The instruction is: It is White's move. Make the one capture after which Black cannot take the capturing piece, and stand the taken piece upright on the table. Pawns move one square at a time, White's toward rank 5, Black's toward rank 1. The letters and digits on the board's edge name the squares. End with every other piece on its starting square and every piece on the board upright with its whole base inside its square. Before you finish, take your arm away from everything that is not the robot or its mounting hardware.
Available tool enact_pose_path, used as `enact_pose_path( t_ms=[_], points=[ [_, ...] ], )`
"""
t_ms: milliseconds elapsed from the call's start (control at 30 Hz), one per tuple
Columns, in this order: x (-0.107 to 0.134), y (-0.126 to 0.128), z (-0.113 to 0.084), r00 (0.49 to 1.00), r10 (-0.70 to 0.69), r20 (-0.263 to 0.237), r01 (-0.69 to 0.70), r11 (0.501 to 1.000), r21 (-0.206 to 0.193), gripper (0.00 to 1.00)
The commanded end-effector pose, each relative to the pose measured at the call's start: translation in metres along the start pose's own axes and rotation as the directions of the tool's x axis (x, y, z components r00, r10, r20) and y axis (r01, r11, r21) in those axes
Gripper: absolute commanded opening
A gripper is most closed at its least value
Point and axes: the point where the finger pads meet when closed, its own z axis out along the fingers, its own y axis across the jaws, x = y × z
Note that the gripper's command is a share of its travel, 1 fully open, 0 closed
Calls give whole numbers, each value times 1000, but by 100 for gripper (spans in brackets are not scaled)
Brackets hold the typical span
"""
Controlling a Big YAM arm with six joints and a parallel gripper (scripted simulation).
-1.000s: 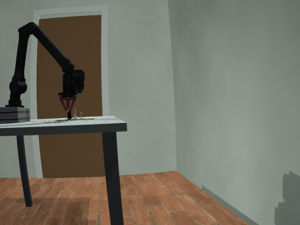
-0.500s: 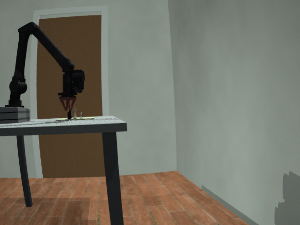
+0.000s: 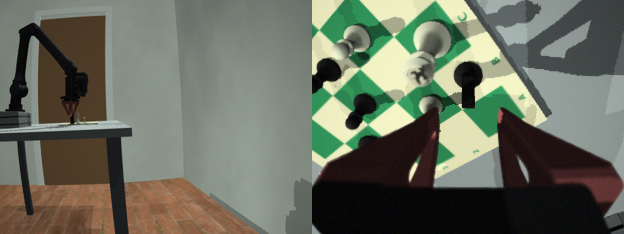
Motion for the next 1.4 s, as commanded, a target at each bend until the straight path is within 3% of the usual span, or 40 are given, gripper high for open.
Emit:
enact_pose_path(
  t_ms=[0, 300, 467, 500, 767, 900, 1367],
  points=[
    [-22, 12, -12, 999, 4, 52, -3, 1000, -23, 36],
    [-4, 6, 9, 1000, 5, 12, -5, 1000, -8, 36],
    [-14, 9, 6, 999, 5, 39, -4, 1000, -18, 36],
    [-6, 7, 16, 1000, 5, 17, -5, 1000, -9, 36],
    [-7, 7, 31, 1000, 5, 18, -5, 1000, -10, 36],
    [-14, 10, 23, 999, 4, 47, -3, 1000, -21, 36],
    [-14, 10, 27, 999, 5, 42, -4, 1000, -19, 36]
  ],
)
